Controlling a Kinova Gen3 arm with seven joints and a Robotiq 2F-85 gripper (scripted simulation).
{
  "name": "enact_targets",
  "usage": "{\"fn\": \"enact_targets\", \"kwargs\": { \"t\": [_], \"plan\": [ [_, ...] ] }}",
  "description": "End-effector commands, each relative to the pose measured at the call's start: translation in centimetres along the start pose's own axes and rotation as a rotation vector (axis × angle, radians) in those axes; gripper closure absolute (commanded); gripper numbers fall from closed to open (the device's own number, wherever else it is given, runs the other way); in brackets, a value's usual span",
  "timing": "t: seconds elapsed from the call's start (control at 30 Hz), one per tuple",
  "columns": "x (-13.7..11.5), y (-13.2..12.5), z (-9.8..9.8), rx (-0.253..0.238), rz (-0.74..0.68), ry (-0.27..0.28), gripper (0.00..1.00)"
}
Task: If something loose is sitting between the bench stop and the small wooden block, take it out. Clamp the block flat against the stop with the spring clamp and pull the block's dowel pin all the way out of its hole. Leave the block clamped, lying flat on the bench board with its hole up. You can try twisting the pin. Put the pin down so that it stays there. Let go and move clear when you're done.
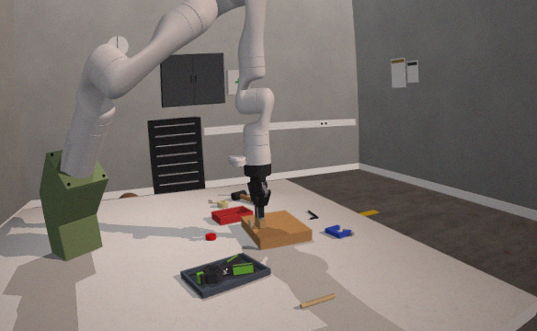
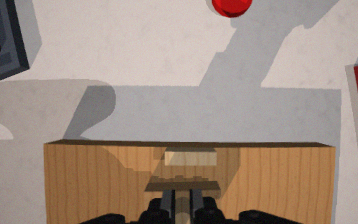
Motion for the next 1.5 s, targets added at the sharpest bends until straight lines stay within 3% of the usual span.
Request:
{"fn": "enact_targets", "kwargs": {
  "t": [0.0,1.47],
  "plan": [
    [0.17,0.06,0.05,0.002,-0.003,-0.004,0.9],
    [0.0,0.01,0.41,0.001,-0.003,-0.001,0.9]
  ]
}}
Point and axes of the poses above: the point where the finger pads meet when closed, its own z axis back along the fingers, its own y axis across the jaws, x = y × z, the point moved 6 cm from there along z, back along the fingers, and after that the axes turned 7 degrees about z, right-handed, at the moved point
